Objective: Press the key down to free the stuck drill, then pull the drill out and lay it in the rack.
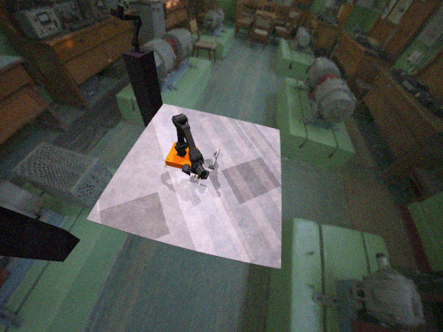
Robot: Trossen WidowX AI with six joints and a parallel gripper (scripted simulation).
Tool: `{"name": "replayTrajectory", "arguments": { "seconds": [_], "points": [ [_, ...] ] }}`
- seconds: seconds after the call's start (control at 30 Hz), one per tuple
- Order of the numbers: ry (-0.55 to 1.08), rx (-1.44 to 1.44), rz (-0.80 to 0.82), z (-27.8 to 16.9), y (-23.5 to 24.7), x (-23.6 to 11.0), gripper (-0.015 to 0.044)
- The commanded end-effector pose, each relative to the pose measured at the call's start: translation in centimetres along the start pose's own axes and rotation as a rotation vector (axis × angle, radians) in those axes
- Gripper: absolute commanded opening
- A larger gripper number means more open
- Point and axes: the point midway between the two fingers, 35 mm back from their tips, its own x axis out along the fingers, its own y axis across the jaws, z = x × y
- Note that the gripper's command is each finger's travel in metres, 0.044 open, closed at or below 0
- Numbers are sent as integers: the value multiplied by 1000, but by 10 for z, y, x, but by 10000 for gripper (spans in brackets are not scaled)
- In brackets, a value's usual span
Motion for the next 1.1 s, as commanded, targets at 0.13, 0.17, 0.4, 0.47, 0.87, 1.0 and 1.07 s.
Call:
{"name": "replayTrajectory", "arguments": {
  "seconds": [0.13,0.17,0.4,0.47,0.87,1.0,1.07],
  "points": [
    [1,-4,-7,-2,-3,-33,440],
    [1,-4,-7,-2,-3,-37,440],
    [0,-94,-31,16,-14,-37,440],
    [-5,-219,-69,40,-28,-39,440],
    [-98,-983,-287,203,-43,-50,440],
    [-155,-1238,-357,254,-23,-53,440],
    [-188,-1365,-392,277,-9,-55,440]
  ]
}}
